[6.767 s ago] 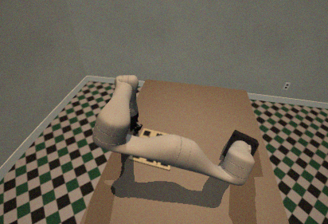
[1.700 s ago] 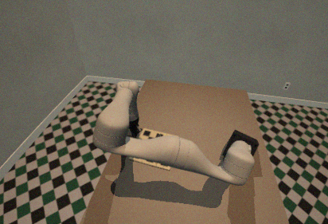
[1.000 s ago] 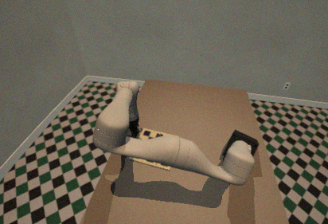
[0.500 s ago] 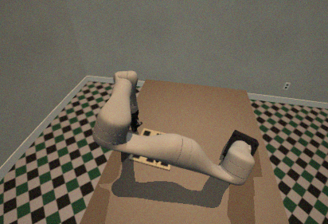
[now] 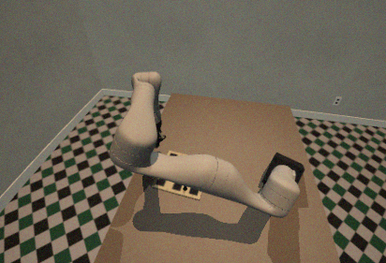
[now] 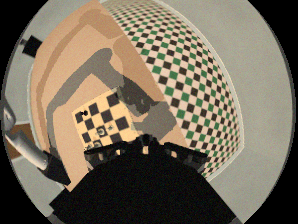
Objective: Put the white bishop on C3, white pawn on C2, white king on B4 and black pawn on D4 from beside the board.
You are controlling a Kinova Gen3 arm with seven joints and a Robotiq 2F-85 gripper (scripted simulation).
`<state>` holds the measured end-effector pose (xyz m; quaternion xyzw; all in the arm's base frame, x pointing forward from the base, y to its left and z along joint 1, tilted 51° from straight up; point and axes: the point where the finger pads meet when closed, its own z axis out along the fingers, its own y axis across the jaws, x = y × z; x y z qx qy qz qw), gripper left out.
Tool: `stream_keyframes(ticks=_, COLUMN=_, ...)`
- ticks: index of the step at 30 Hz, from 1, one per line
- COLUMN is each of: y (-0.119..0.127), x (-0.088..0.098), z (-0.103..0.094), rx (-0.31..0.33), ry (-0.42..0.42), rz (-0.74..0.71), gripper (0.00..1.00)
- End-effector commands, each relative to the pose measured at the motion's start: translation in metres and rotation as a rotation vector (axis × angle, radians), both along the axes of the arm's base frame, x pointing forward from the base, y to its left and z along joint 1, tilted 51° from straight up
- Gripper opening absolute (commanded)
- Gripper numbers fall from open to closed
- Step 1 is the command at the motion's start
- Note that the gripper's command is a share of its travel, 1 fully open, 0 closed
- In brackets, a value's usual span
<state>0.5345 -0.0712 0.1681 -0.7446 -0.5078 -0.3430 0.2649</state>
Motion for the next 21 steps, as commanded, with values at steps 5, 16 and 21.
stream_keyframes(ticks=5, y=-0.001, x=-0.001, z=0.001, rx=-0.001, ry=-0.003, rz=-0.001, gripper=0.00)
stream_keyframes(ticks=16, y=0.004, x=-0.031, z=0.003, rx=-0.020, ry=-0.058, rz=0.040, gripper=0.00)
stream_keyframes(ticks=21, y=0.014, x=-0.069, z=0.006, rx=-0.042, ry=-0.125, rz=0.093, gripper=0.00)
